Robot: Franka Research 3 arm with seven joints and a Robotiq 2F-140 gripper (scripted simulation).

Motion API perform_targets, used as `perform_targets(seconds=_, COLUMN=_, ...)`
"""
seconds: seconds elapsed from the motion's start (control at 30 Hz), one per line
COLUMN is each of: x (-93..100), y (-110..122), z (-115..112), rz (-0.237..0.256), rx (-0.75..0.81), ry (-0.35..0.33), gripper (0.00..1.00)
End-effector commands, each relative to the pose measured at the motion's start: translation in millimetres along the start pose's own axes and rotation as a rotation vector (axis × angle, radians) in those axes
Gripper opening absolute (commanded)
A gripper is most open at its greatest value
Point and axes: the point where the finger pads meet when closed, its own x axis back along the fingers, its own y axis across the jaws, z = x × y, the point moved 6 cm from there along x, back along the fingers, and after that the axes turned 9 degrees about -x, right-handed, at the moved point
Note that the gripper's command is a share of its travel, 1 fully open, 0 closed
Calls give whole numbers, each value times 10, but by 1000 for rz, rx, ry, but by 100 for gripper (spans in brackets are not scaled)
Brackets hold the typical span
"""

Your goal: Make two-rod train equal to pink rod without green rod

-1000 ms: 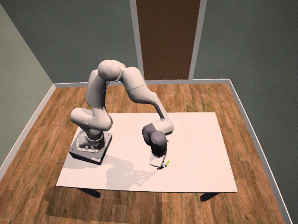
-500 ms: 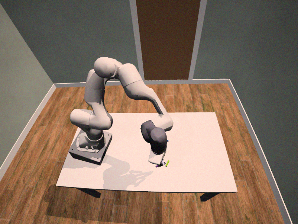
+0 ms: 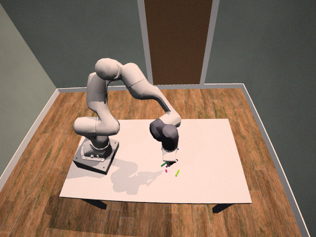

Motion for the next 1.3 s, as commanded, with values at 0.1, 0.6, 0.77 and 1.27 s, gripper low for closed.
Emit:
perform_targets(seconds=0.1, x=5, y=263, z=-138, rz=7, rx=245, ry=-2, gripper=3)
perform_targets(seconds=0.6, x=2, y=840, z=-406, rz=7, rx=598, ry=0, gripper=3)
perform_targets(seconds=0.77, x=5, y=1044, z=-478, rz=9, rx=722, ry=1, gripper=3)
perform_targets(seconds=1.27, x=20, y=1630, z=-621, rz=17, rx=1077, ry=1, gripper=3)
